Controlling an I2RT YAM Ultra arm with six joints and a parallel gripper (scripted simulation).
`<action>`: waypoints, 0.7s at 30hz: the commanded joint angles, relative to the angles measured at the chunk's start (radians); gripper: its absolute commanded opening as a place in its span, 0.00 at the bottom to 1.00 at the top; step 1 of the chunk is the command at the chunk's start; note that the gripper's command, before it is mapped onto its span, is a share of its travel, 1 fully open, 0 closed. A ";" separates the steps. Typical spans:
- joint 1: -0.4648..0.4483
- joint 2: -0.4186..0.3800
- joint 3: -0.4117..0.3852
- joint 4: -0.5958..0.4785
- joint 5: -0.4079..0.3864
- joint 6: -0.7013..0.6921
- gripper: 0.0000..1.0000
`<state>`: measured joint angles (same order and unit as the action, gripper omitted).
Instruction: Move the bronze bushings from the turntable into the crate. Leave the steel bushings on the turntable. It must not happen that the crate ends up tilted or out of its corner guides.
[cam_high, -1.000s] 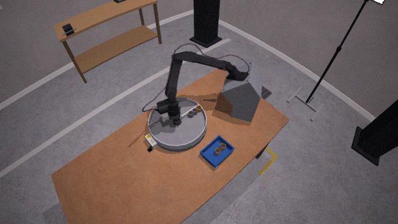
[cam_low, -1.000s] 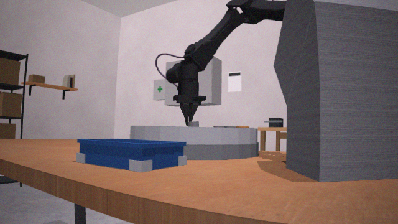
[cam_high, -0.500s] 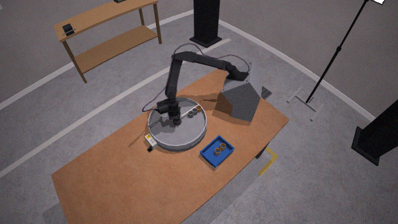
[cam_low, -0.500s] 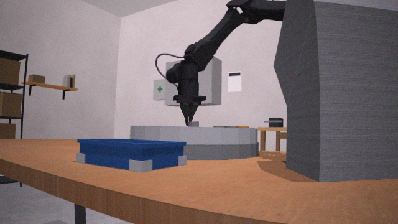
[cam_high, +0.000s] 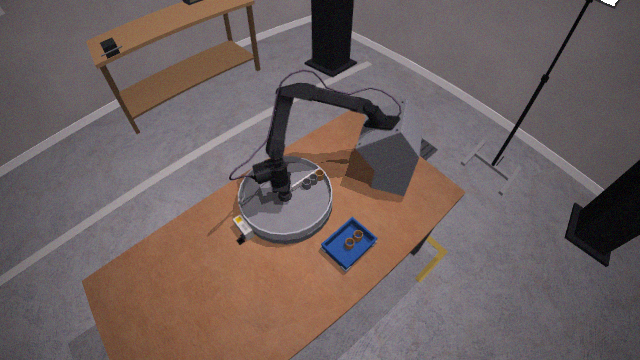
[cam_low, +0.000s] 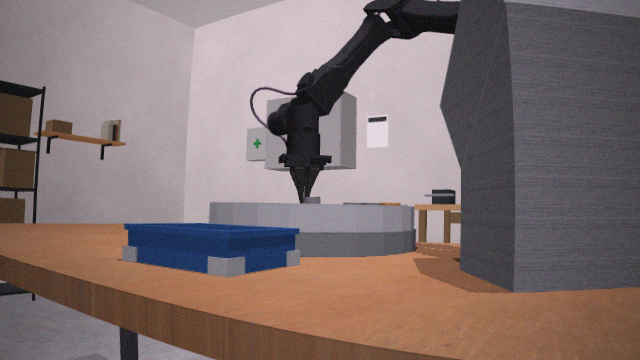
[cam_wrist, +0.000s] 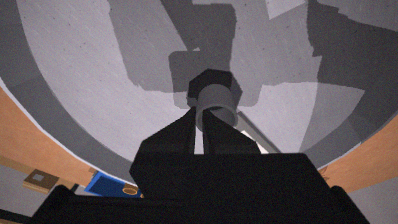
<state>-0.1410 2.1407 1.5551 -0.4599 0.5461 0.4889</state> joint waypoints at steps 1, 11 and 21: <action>0.014 -0.004 -0.004 0.019 -0.001 -0.011 0.00; 0.014 -0.008 -0.004 0.026 -0.001 -0.013 0.00; 0.016 -0.008 -0.003 0.020 0.000 -0.013 0.00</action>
<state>-0.1444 2.1418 1.5494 -0.4480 0.5449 0.4854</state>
